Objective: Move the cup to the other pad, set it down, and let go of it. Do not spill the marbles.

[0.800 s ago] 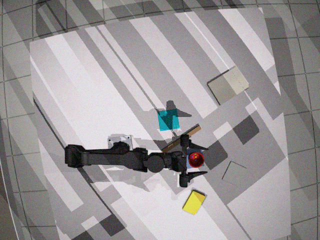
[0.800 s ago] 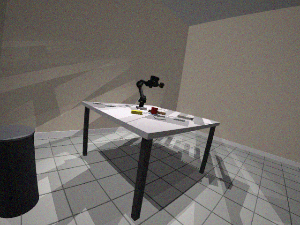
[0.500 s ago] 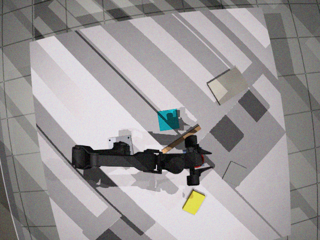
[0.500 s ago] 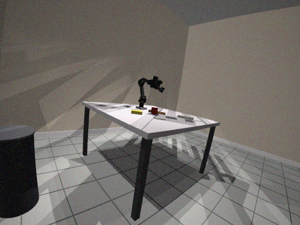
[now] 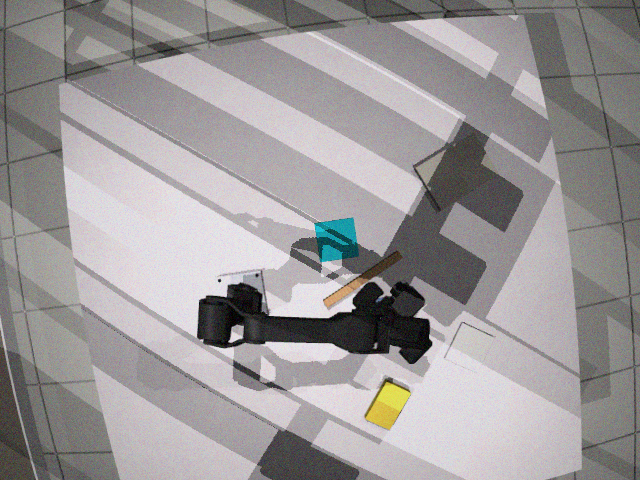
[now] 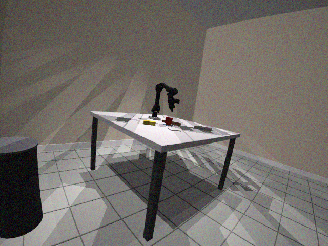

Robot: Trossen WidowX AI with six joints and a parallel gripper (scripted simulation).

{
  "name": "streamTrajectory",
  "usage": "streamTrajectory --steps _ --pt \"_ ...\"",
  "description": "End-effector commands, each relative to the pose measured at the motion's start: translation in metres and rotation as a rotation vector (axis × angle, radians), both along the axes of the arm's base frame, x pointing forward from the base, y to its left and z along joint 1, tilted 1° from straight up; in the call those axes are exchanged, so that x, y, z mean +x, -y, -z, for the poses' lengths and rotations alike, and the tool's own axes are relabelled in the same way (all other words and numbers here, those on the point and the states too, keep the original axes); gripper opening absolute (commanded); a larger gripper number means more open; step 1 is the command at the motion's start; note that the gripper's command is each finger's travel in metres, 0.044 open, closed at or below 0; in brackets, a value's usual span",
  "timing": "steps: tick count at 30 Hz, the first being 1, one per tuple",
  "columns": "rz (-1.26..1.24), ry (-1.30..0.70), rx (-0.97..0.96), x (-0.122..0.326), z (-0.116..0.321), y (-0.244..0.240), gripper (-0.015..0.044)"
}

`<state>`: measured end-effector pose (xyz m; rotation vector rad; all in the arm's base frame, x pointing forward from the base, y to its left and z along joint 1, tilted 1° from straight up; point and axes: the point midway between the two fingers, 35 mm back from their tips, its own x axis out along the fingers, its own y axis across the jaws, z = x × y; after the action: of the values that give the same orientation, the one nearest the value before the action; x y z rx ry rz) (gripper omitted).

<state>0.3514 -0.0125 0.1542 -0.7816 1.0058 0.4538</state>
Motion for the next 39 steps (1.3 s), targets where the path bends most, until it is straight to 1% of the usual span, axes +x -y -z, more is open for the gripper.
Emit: streamTrajectory --steps 1,18,39 --pt "-0.375 -0.463 -0.071 -0.028 0.04 0.006 0.0148" --pt "-0.375 -0.464 -0.071 -0.03 0.041 0.003 0.0148" --pt "-0.375 -0.463 -0.071 -0.027 0.075 0.002 0.0148"
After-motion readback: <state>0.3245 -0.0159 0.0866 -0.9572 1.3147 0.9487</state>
